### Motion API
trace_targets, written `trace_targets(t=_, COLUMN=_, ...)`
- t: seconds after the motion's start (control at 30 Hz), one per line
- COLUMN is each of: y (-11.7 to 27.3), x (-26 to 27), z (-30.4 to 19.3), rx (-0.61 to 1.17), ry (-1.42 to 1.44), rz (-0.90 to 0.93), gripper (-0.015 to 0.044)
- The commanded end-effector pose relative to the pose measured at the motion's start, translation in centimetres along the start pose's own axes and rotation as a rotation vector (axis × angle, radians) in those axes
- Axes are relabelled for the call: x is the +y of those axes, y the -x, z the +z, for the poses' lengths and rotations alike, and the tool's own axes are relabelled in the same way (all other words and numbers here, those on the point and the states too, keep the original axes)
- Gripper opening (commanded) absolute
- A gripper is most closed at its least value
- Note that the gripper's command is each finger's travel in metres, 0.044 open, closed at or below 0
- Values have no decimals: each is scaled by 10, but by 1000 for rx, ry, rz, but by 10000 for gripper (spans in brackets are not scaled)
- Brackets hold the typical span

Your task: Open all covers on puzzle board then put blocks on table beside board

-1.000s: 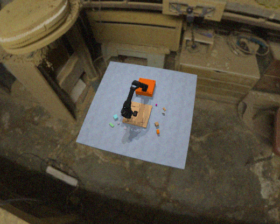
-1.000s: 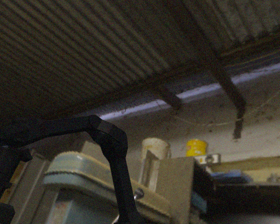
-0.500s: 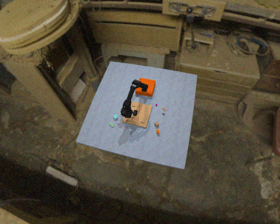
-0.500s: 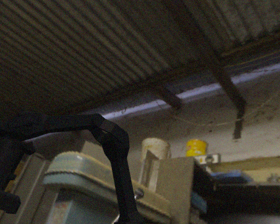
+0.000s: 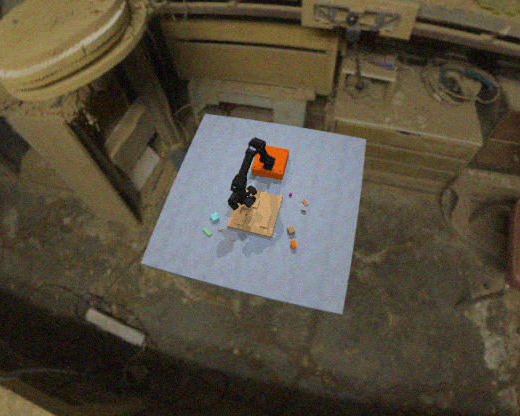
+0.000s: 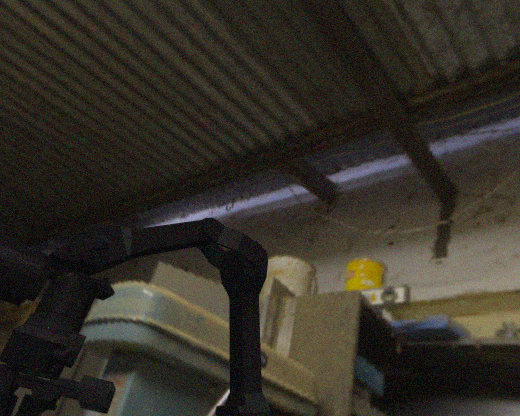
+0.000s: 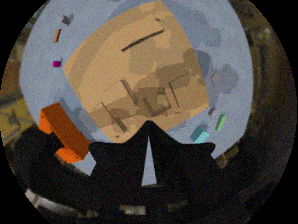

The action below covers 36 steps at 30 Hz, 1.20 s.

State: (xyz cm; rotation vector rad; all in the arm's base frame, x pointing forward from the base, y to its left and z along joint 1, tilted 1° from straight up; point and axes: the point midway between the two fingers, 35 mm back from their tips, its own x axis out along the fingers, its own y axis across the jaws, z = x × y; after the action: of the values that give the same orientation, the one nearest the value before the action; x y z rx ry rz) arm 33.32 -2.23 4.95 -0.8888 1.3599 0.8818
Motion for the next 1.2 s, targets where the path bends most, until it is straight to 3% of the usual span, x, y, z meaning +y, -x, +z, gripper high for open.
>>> trace_targets(t=0.0, y=0, x=27, z=-17, rx=2, ry=393, rz=2, gripper=0)
trace_targets(t=0.13, y=-1, x=40, z=-24, rx=2, ry=586, rz=2, gripper=0)
trace_targets(t=1.17, y=-1, x=40, z=-24, rx=2, ry=586, rz=2, gripper=0)
